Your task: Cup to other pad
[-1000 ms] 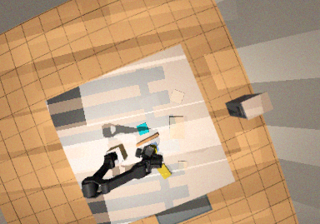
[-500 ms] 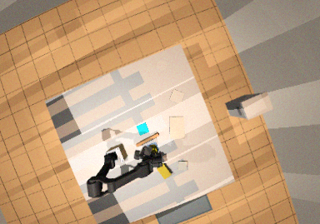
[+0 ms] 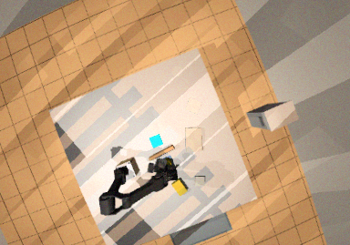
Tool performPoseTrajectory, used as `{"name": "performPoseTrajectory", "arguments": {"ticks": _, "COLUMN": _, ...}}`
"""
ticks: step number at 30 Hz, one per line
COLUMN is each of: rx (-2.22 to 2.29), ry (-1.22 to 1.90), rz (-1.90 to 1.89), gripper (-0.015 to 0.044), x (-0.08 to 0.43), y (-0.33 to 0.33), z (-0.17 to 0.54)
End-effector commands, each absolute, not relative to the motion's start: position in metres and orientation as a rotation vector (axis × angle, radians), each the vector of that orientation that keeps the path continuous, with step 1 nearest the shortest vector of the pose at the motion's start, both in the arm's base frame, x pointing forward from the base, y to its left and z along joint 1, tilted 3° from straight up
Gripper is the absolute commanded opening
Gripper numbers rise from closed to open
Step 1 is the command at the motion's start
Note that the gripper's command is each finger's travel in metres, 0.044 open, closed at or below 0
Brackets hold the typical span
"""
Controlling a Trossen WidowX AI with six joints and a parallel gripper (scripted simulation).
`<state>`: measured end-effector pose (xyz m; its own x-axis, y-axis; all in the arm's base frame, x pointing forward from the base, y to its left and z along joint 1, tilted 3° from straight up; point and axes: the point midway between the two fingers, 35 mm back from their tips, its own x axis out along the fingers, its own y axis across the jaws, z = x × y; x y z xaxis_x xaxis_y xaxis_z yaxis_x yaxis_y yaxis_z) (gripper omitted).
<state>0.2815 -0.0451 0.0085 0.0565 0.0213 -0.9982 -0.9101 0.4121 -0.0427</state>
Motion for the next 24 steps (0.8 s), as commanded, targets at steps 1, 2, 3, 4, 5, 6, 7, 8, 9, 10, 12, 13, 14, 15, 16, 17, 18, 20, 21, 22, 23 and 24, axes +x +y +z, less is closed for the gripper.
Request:
{"name": "performPoseTrajectory", "arguments": {"ticks": 1, "rx": -0.892, "ry": 1.315, "rz": 0.876, "gripper": 0.0167, "x": 0.282, "y": -0.044, "z": 0.003}}
{"name": "performPoseTrajectory", "arguments": {"ticks": 2, "rx": -0.892, "ry": 1.315, "rz": 0.876, "gripper": 0.0167, "x": 0.282, "y": -0.044, "z": 0.001}}
{"name": "performPoseTrajectory", "arguments": {"ticks": 3, "rx": -0.892, "ry": 1.315, "rz": 0.876, "gripper": 0.0167, "x": 0.282, "y": -0.044, "z": 0.000}}
{"name": "performPoseTrajectory", "arguments": {"ticks": 4, "rx": -0.892, "ry": 1.315, "rz": 0.876, "gripper": 0.0167, "x": 0.282, "y": -0.044, "z": -0.002}}
{"name": "performPoseTrajectory", "arguments": {"ticks": 5, "rx": -0.892, "ry": 1.315, "rz": 0.876, "gripper": 0.0167, "x": 0.282, "y": -0.044, "z": -0.003}}
{"name": "performPoseTrajectory", "arguments": {"ticks": 6, "rx": -0.892, "ry": 1.315, "rz": 0.876, "gripper": 0.0167, "x": 0.282, "y": -0.044, "z": -0.005}}
{"name": "performPoseTrajectory", "arguments": {"ticks": 7, "rx": -0.892, "ry": 1.315, "rz": 0.876, "gripper": 0.0167, "x": 0.282, "y": -0.044, "z": -0.007}}
{"name": "performPoseTrajectory", "arguments": {"ticks": 8, "rx": -0.892, "ry": 1.315, "rz": 0.876, "gripper": 0.0167, "x": 0.282, "y": -0.044, "z": -0.008}}
{"name": "performPoseTrajectory", "arguments": {"ticks": 9, "rx": -0.892, "ry": 1.315, "rz": 0.876, "gripper": 0.0167, "x": 0.282, "y": -0.044, "z": -0.010}}
{"name": "performPoseTrajectory", "arguments": {"ticks": 10, "rx": -0.892, "ry": 1.315, "rz": 0.876, "gripper": 0.0167, "x": 0.282, "y": -0.044, "z": -0.011}}
{"name": "performPoseTrajectory", "arguments": {"ticks": 12, "rx": -0.892, "ry": 1.315, "rz": 0.876, "gripper": 0.0167, "x": 0.282, "y": -0.043, "z": -0.015}}
{"name": "performPoseTrajectory", "arguments": {"ticks": 13, "rx": -0.892, "ry": 1.315, "rz": 0.876, "gripper": 0.0167, "x": 0.282, "y": -0.043, "z": -0.016}}
{"name": "performPoseTrajectory", "arguments": {"ticks": 14, "rx": -0.892, "ry": 1.315, "rz": 0.876, "gripper": 0.0167, "x": 0.282, "y": -0.043, "z": -0.018}}
{"name": "performPoseTrajectory", "arguments": {"ticks": 15, "rx": -0.892, "ry": 1.315, "rz": 0.876, "gripper": 0.0167, "x": 0.282, "y": -0.043, "z": -0.020}}
{"name": "performPoseTrajectory", "arguments": {"ticks": 16, "rx": -0.892, "ry": 1.315, "rz": 0.876, "gripper": 0.0167, "x": 0.282, "y": -0.043, "z": -0.021}}
{"name": "performPoseTrajectory", "arguments": {"ticks": 17, "rx": -0.892, "ry": 1.315, "rz": 0.876, "gripper": 0.0167, "x": 0.282, "y": -0.043, "z": -0.022}}
{"name": "performPoseTrajectory", "arguments": {"ticks": 18, "rx": -0.892, "ry": 1.315, "rz": 0.876, "gripper": 0.0167, "x": 0.282, "y": -0.043, "z": -0.023}}
{"name": "performPoseTrajectory", "arguments": {"ticks": 20, "rx": -0.896, "ry": 1.320, "rz": 0.877, "gripper": 0.0160, "x": 0.282, "y": -0.044, "z": -0.022}}
{"name": "performPoseTrajectory", "arguments": {"ticks": 21, "rx": -0.896, "ry": 1.320, "rz": 0.877, "gripper": 0.0153, "x": 0.282, "y": -0.044, "z": -0.022}}
{"name": "performPoseTrajectory", "arguments": {"ticks": 22, "rx": -0.896, "ry": 1.320, "rz": 0.877, "gripper": 0.0147, "x": 0.282, "y": -0.044, "z": -0.022}}
{"name": "performPoseTrajectory", "arguments": {"ticks": 23, "rx": -0.896, "ry": 1.320, "rz": 0.877, "gripper": 0.0140, "x": 0.282, "y": -0.044, "z": -0.022}}
{"name": "performPoseTrajectory", "arguments": {"ticks": 24, "rx": -0.896, "ry": 1.320, "rz": 0.877, "gripper": 0.0133, "x": 0.282, "y": -0.044, "z": -0.022}}
